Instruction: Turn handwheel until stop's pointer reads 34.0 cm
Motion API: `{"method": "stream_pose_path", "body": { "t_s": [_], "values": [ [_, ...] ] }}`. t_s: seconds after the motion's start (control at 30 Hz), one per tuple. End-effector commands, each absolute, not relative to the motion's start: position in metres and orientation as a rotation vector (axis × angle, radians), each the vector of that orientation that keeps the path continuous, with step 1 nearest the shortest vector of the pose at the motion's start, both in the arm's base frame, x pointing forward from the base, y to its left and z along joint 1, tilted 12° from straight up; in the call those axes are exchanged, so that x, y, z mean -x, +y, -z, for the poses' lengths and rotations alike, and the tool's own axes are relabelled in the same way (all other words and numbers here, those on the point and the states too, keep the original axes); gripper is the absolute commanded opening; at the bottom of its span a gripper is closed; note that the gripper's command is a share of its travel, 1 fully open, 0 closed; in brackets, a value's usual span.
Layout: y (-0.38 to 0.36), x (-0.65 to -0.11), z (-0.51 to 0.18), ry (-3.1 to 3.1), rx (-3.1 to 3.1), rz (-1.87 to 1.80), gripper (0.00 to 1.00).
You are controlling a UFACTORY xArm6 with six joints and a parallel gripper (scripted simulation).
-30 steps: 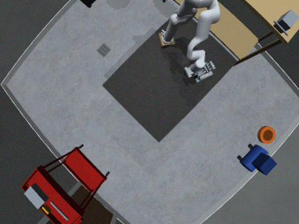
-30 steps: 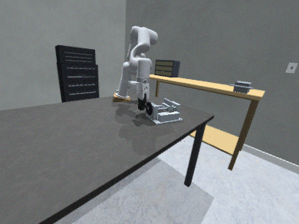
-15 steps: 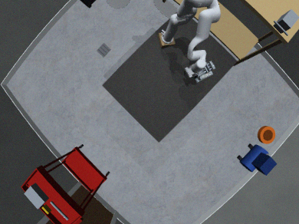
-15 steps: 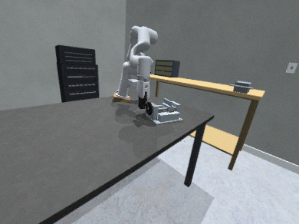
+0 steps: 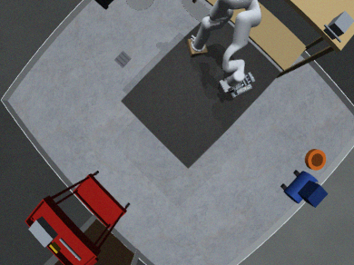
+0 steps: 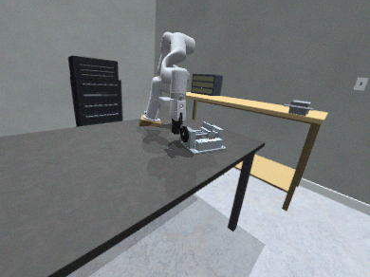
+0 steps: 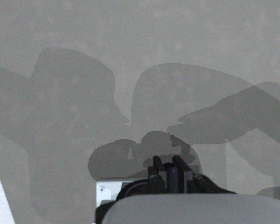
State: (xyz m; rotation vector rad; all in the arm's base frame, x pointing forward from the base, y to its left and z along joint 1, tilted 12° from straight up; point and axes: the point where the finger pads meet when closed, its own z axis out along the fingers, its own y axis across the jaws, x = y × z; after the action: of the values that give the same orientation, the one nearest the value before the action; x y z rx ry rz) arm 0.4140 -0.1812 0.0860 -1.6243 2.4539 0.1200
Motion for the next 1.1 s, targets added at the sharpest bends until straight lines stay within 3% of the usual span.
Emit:
{"method": "stream_pose_path", "body": {
  "t_s": [0.0,1.07],
  "values": [
    [-0.1838,-0.418,-0.0902,2.451,1.622,-0.108,0.06],
    [-0.186,-0.422,-0.0923,2.451,1.622,-0.108,0.06]
  ]
}}
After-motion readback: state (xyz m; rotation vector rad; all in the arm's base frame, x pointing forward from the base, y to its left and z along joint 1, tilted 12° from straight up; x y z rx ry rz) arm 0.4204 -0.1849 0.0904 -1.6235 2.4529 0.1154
